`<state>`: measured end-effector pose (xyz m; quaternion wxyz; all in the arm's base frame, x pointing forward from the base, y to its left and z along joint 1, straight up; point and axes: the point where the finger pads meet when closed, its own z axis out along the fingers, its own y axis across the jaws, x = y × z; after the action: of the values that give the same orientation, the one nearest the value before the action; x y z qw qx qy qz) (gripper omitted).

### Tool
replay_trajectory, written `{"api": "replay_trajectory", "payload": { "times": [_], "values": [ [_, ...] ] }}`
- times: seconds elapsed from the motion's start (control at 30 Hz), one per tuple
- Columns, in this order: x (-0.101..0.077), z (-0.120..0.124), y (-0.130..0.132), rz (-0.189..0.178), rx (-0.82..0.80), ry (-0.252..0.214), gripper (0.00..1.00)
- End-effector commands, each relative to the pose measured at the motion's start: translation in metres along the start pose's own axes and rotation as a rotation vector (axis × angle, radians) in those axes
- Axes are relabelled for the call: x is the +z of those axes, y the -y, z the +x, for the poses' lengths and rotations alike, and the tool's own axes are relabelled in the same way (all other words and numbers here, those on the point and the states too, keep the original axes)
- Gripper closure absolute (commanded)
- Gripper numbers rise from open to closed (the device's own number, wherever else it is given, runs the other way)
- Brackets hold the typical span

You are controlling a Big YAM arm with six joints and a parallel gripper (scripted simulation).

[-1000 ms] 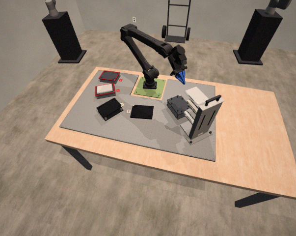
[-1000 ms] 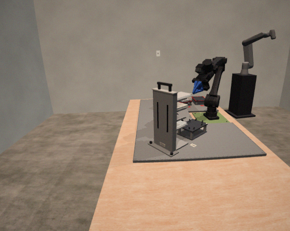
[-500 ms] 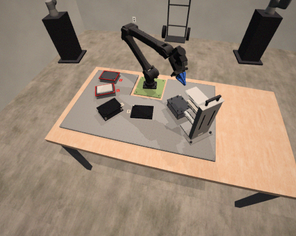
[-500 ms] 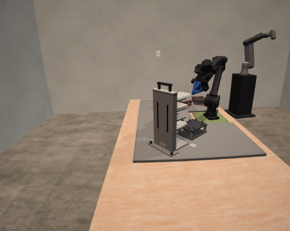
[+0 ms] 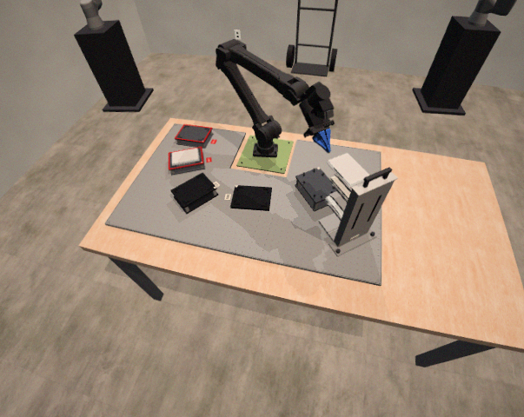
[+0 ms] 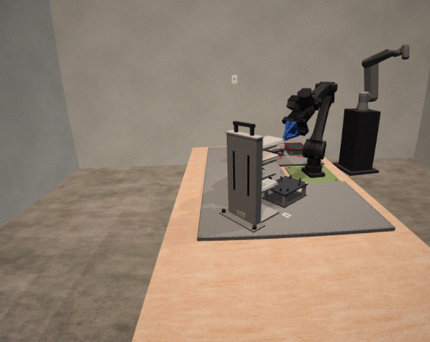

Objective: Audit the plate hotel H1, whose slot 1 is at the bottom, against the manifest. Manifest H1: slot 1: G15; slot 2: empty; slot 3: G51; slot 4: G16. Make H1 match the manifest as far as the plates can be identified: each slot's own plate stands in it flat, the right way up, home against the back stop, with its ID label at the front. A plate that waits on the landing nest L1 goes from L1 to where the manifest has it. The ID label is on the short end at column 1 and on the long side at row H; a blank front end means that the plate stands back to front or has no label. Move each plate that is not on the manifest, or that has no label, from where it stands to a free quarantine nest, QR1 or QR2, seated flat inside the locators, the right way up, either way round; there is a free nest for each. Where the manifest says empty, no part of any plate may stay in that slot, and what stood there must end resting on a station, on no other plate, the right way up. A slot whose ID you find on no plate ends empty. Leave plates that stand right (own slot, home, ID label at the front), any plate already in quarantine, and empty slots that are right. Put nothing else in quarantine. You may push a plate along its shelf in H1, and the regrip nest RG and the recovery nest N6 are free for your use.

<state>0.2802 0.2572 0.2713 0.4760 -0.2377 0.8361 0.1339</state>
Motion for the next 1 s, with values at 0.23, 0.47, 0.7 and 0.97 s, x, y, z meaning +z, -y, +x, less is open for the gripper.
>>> {"api": "replay_trajectory", "payload": {
  "times": [0.23,0.47,0.7,0.97],
  "values": [
    [-0.007,-0.061,0.0,-0.007,0.024,0.106,1.0],
    [-0.004,-0.062,0.0,-0.007,0.024,0.106,1.0],
    [0.0,-0.065,0.0,-0.007,0.024,0.106,1.0],
    [0.005,-0.068,0.0,-0.006,0.023,0.106,1.0]
  ]
}}
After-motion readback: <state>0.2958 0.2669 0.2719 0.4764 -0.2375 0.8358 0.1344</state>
